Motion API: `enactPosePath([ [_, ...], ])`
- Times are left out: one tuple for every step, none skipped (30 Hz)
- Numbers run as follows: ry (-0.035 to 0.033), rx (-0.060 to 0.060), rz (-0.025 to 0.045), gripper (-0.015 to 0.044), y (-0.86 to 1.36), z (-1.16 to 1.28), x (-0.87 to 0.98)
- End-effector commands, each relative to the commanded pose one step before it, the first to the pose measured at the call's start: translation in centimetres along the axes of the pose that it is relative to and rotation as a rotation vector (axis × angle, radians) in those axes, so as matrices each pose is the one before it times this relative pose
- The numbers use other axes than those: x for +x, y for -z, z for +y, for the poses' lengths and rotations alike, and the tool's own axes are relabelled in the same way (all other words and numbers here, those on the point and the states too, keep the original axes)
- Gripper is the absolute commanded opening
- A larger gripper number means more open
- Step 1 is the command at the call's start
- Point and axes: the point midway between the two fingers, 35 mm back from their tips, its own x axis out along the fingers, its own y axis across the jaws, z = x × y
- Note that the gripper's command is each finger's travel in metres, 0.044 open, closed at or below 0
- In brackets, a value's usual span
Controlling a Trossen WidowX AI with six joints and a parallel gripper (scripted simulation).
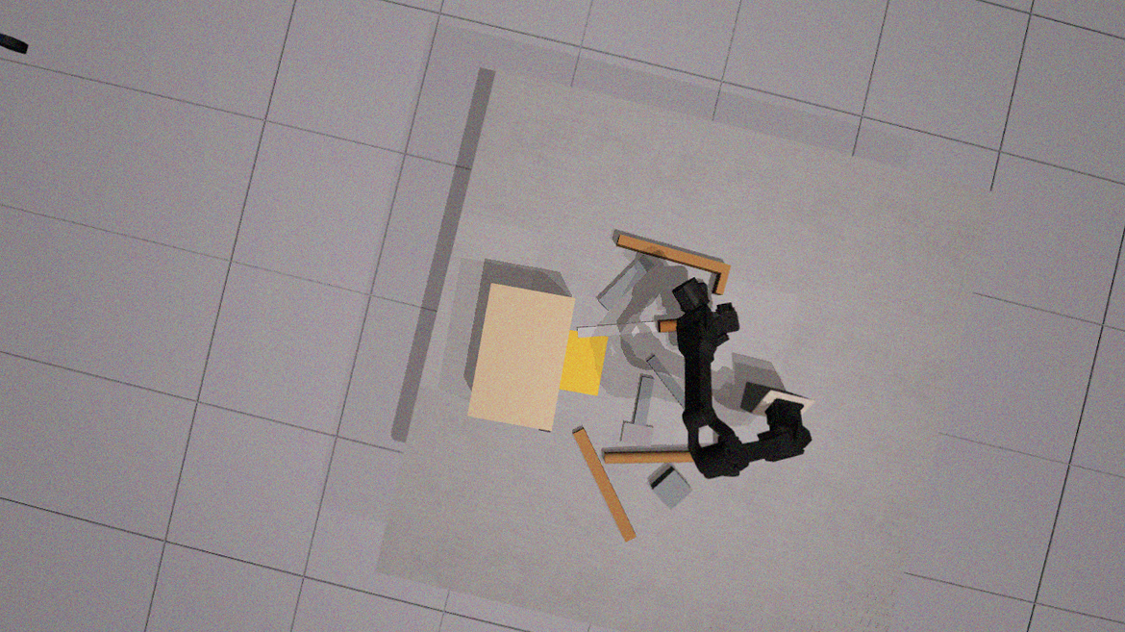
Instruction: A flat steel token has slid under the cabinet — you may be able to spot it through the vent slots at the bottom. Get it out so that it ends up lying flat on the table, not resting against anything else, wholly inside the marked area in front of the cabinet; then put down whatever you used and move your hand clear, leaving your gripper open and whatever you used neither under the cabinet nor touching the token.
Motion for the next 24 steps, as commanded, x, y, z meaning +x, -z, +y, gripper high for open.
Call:
enactPosePath([
  [0.00849,0.0206,0.00119,0.0270,-0.330,-0.291,0.347],
  [0.00000,0.0000,0.00000,0.0270,0.000,0.000,0.000],
  [-0.00821,-0.0166,-0.00134,0.0244,0.272,0.251,-0.272],
  [0.00000,0.0000,0.00000,0.0218,0.000,0.000,0.000],
  [0.00000,0.0000,0.00000,0.0191,0.000,0.000,0.000],
  [0.00000,0.0000,0.00000,0.0165,0.000,0.000,0.000],
  [0.00000,0.0000,0.00000,0.0158,0.000,0.000,0.000],
  [0.00000,0.0000,0.00000,0.0152,0.000,0.000,0.000],
  [0.00000,0.0000,0.00000,0.0145,0.000,0.000,0.000],
  [0.00000,0.0000,0.00000,0.0138,0.000,0.000,0.000],
  [0.00000,0.0000,0.00000,0.0132,0.000,0.000,0.000],
  [0.00000,0.0000,0.00000,0.0125,0.000,0.000,0.000],
  [0.00000,0.0000,0.00000,0.0118,0.000,0.000,0.000],
  [0.00000,0.0000,0.00000,0.0112,0.000,0.000,0.000],
  [0.00000,0.0000,0.00000,0.0105,0.000,0.000,0.000],
  [0.00000,0.0000,0.00000,0.0079,0.000,0.000,0.000],
  [0.00000,0.0000,0.00000,0.0052,0.000,0.000,0.000],
  [0.00000,0.0000,0.00000,0.0026,0.000,0.000,0.000],
  [0.00000,0.0000,0.00000,0.0000,0.000,0.000,0.000],
  [0.00005,0.0001,0.00000,0.0000,-0.028,0.001,-0.004],
  [0.00099,0.0033,0.00016,0.0000,0.003,-0.028,-0.040],
  [0.00092,0.0029,0.00017,0.0000,0.002,-0.027,0.046],
  [0.00007,0.0002,0.00002,0.0000,0.030,0.002,0.000],
  [0.00014,0.0005,0.00005,0.0000,0.061,0.004,0.000],
])
